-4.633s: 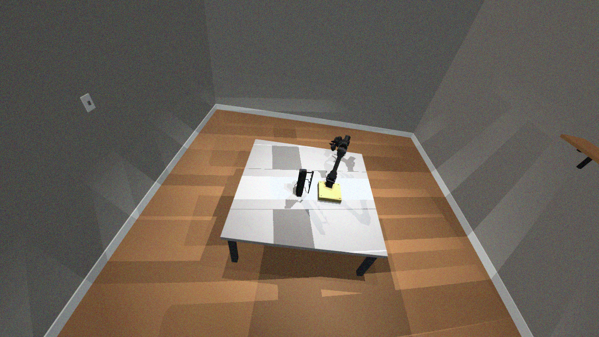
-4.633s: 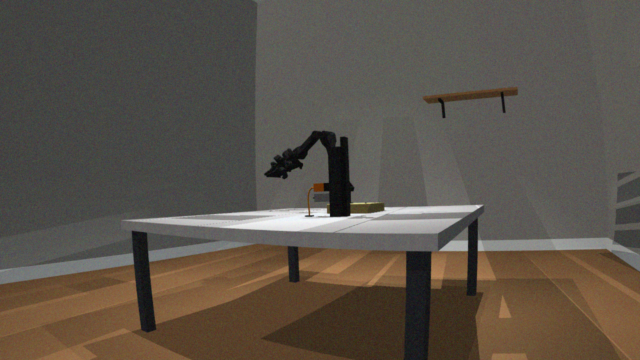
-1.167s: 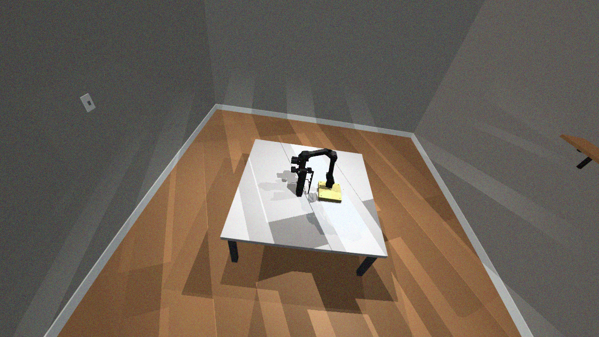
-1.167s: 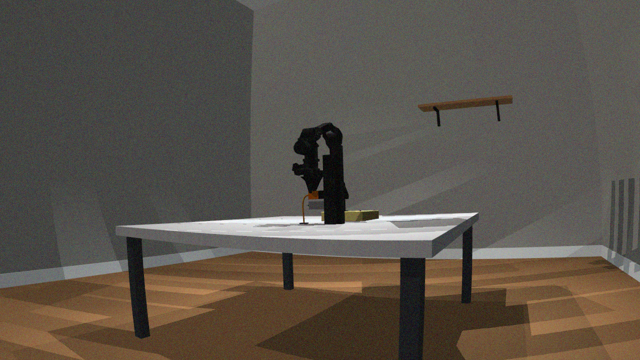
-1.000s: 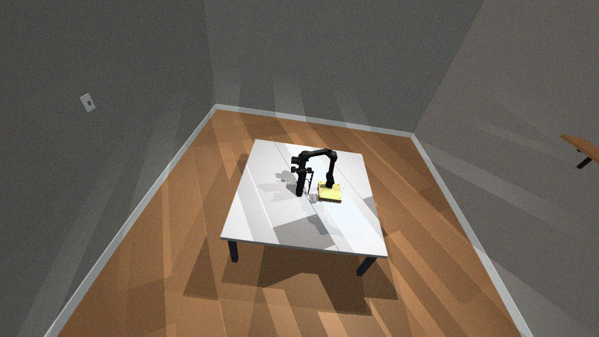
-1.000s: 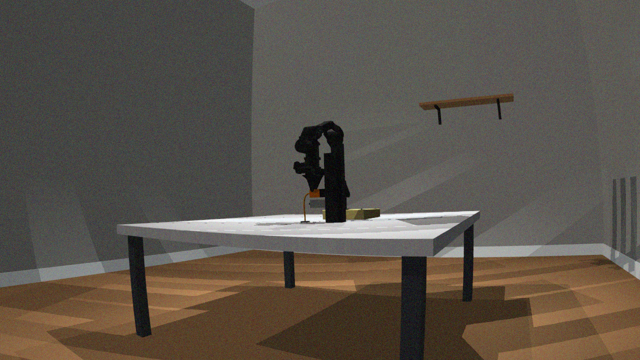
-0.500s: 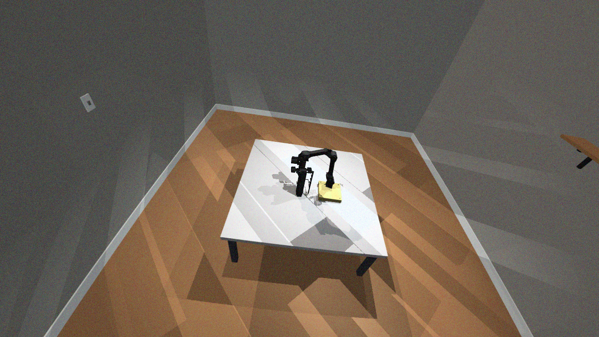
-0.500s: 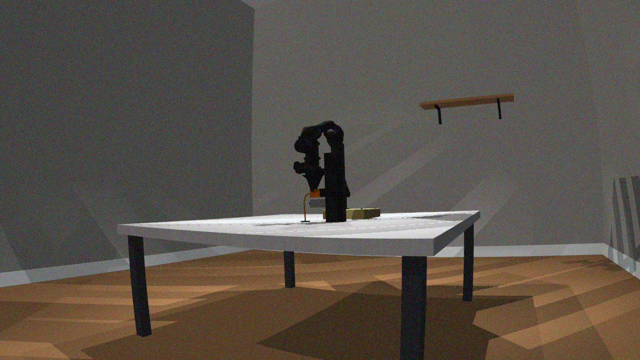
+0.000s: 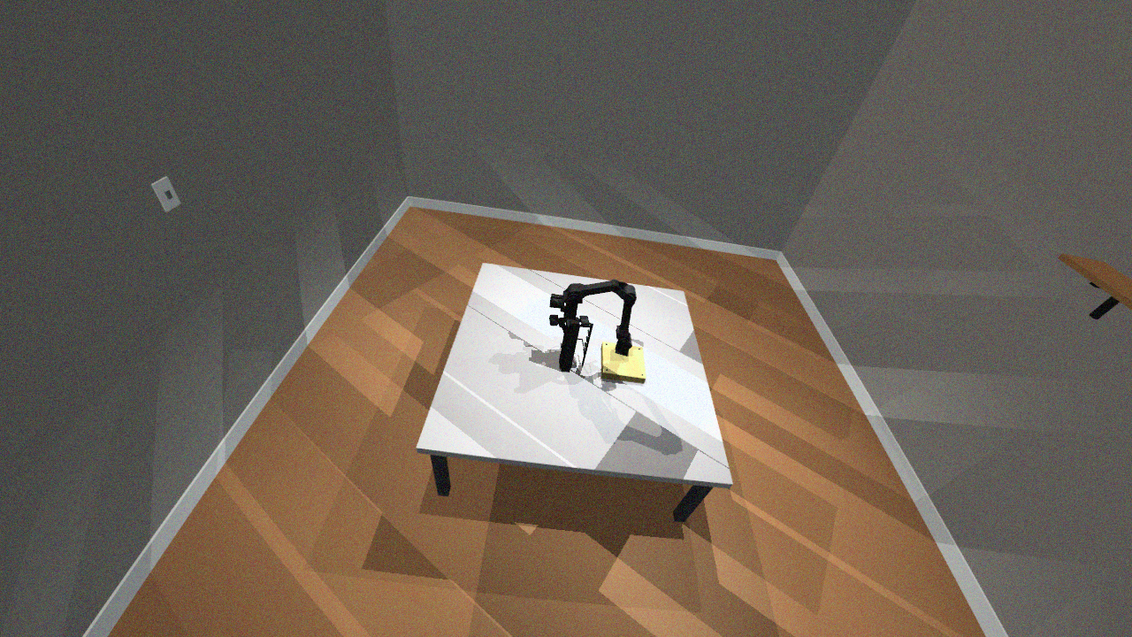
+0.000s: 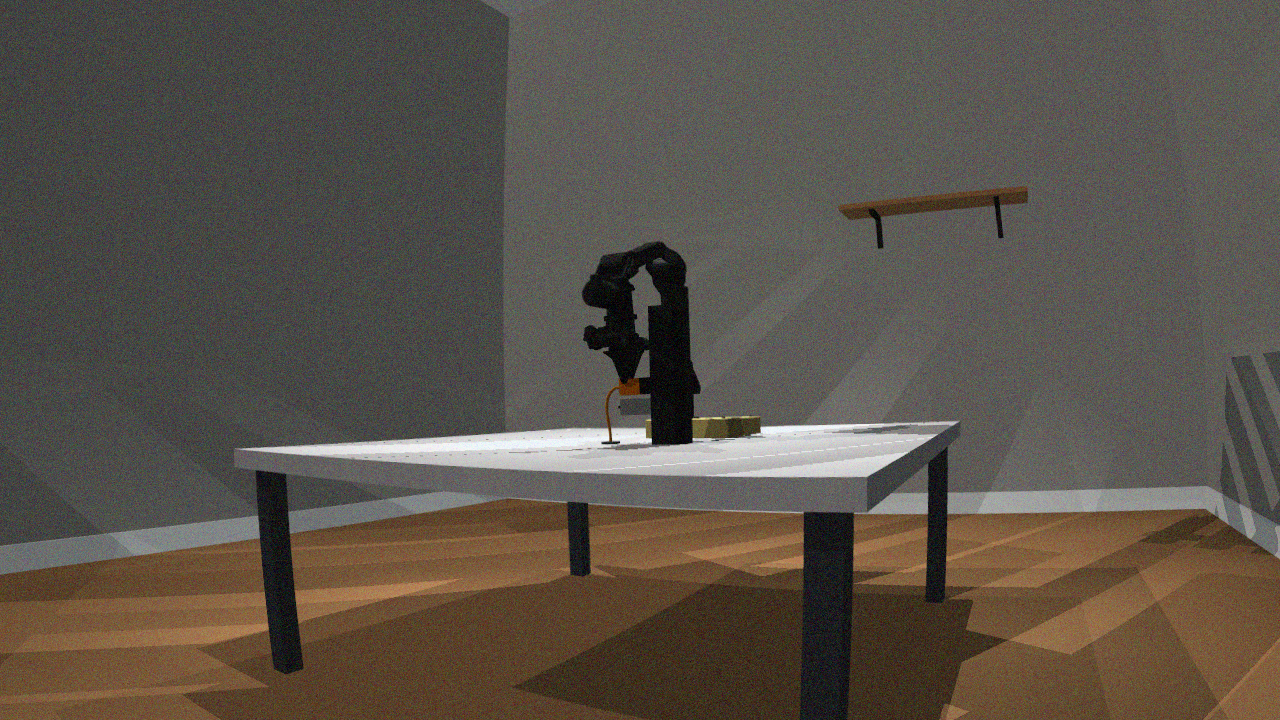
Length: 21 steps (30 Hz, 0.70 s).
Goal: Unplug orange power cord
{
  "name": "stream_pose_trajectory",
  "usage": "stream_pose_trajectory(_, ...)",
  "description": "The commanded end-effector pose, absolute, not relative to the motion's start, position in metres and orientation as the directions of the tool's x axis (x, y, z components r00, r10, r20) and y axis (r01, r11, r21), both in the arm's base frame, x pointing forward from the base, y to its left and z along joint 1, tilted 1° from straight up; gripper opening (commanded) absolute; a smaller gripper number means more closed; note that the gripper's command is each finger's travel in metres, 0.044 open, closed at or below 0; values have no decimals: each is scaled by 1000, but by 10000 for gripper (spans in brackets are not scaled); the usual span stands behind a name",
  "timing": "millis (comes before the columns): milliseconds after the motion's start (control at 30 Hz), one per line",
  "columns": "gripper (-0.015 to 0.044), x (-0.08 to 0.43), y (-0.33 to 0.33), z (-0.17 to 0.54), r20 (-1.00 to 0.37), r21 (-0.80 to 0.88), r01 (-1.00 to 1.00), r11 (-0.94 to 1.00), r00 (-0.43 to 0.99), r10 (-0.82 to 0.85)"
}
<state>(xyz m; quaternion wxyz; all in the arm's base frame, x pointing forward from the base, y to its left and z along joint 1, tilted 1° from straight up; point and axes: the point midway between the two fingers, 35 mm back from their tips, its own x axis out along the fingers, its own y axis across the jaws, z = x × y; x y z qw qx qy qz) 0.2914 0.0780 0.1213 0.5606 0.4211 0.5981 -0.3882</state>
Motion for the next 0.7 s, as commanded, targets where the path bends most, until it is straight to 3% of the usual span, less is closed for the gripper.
stream_pose_trajectory(0,0,302,46,123,-1000,9,951,310,9,2)
stream_pose_trajectory(433,0,305,25,125,-1000,8,951,309,9,-1)
stream_pose_trajectory(667,184,299,42,122,-1000,7,951,308,8,-1)
